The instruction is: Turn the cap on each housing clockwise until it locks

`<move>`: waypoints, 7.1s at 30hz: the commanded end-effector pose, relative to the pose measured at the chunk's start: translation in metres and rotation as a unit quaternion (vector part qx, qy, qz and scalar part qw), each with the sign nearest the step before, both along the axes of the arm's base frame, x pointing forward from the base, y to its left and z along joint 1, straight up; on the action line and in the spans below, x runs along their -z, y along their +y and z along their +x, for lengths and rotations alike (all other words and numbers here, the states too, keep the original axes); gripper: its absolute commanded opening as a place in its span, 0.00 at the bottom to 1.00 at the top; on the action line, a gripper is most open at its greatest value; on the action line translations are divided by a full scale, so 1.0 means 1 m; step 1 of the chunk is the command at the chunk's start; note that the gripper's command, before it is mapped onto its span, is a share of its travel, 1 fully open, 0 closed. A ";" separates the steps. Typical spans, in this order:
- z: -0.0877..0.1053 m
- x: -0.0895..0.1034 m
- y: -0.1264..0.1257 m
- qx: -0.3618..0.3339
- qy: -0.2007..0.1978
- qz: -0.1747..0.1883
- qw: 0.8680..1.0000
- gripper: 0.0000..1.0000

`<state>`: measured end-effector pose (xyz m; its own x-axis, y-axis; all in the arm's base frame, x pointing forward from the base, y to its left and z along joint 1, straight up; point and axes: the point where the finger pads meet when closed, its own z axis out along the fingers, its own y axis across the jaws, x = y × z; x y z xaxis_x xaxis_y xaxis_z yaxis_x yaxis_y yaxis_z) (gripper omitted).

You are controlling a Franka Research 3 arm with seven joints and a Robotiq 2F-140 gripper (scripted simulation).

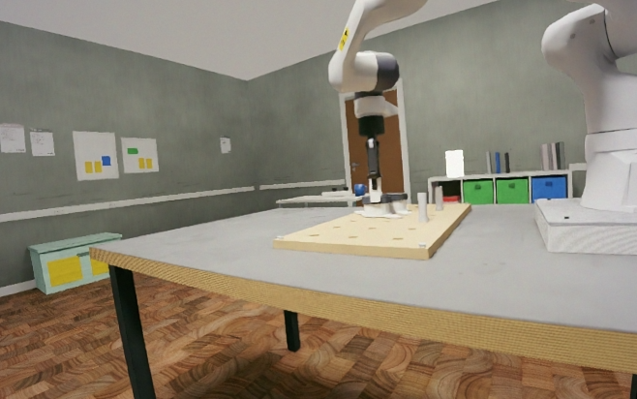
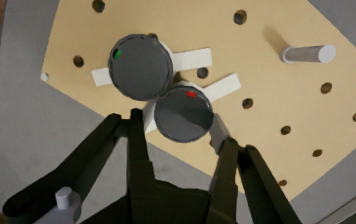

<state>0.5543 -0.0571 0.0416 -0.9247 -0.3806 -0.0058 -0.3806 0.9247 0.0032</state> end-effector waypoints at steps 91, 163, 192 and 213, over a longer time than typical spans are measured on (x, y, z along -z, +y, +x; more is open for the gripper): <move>-0.123 0.001 -0.011 -0.001 0.002 -0.003 1.000 0.10; -0.158 0.001 -0.013 -0.001 0.002 -0.003 1.000 0.10; -0.158 0.001 -0.013 -0.001 0.002 -0.003 1.000 0.78; -0.158 0.001 -0.013 -0.001 0.002 -0.003 1.000 0.78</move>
<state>0.3969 -0.0715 0.0408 -0.9263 -0.3768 -0.0008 -0.3768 0.9263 -0.0032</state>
